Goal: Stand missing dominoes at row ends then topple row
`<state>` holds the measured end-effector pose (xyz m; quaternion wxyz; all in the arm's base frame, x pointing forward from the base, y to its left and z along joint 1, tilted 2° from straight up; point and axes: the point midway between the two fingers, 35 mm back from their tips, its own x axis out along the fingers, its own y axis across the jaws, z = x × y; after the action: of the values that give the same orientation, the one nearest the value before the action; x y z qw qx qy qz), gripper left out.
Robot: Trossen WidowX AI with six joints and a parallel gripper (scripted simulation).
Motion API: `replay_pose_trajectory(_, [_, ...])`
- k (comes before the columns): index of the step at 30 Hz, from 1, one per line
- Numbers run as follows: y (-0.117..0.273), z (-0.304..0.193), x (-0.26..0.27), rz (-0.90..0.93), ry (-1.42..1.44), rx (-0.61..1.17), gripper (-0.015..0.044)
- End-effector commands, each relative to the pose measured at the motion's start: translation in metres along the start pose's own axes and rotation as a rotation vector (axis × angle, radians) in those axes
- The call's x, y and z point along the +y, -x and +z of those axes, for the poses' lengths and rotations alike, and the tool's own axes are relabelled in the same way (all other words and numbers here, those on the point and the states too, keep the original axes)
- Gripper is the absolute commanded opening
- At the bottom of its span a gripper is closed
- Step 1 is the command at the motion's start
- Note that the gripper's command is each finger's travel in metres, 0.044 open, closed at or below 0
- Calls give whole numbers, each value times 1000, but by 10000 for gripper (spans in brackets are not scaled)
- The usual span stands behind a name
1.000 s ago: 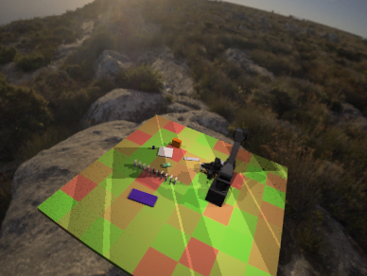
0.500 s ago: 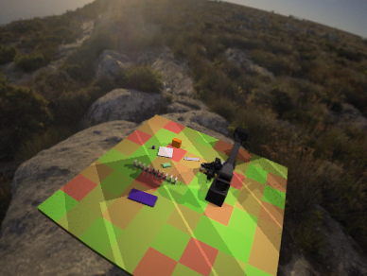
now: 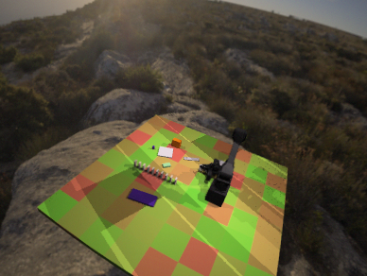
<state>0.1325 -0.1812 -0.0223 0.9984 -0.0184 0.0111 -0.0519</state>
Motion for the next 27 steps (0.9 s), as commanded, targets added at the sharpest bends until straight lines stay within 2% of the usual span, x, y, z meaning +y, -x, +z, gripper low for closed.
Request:
replay_pose_trajectory(1, [-1, -5, -1, 3, 3, 7, 24])
replay_pose_trajectory(27, [-5, -23, -3, 0, 55, 13, 24])
